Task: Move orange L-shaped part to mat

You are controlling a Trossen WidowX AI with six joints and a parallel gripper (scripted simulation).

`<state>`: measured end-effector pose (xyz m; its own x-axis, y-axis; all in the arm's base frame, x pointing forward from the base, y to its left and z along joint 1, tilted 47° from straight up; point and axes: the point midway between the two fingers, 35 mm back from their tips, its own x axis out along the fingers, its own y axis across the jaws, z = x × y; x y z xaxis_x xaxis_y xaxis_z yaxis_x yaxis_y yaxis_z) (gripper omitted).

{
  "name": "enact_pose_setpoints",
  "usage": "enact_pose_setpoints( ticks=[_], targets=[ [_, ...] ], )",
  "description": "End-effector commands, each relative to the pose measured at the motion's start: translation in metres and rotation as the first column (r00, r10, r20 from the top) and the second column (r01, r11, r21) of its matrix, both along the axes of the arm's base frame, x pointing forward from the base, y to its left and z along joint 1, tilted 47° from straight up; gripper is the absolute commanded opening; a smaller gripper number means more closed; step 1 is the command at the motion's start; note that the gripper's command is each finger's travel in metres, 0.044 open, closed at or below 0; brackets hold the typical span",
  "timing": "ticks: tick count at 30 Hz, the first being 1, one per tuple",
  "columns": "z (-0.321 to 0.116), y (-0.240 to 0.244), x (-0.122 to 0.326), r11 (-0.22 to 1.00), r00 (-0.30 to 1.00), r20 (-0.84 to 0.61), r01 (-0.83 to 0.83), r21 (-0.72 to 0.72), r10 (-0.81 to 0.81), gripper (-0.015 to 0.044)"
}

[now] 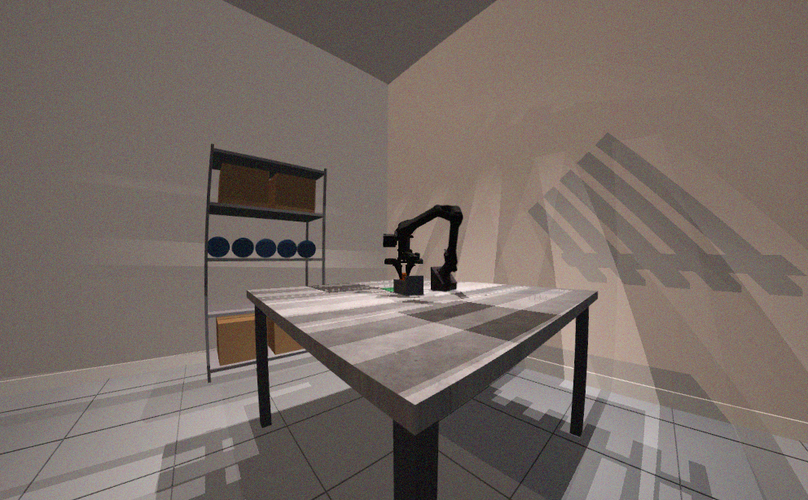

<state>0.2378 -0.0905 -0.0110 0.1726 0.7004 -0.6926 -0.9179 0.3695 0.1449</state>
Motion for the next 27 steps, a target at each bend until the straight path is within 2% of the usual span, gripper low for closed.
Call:
enact_pose_setpoints(
  ticks=[1, 5, 8, 27],
  targets=[
    [0.000, 0.000, 0.000, 1.000, 1.000, 0.001, 0.000, -0.001, 0.000, 0.0109],
    [0.000, 0.000, 0.000, 1.000, 1.000, 0.001, 0.000, -0.001, 0.000, 0.0082],
    [0.000, 0.000, 0.000, 1.000, 1.000, 0.001, 0.000, -0.001, 0.000, 0.0003],
    [0.013, -0.014, -0.003, 1.000, 1.000, 0.000, 0.004, 0.003, -0.004, 0.0000]
  ],
)
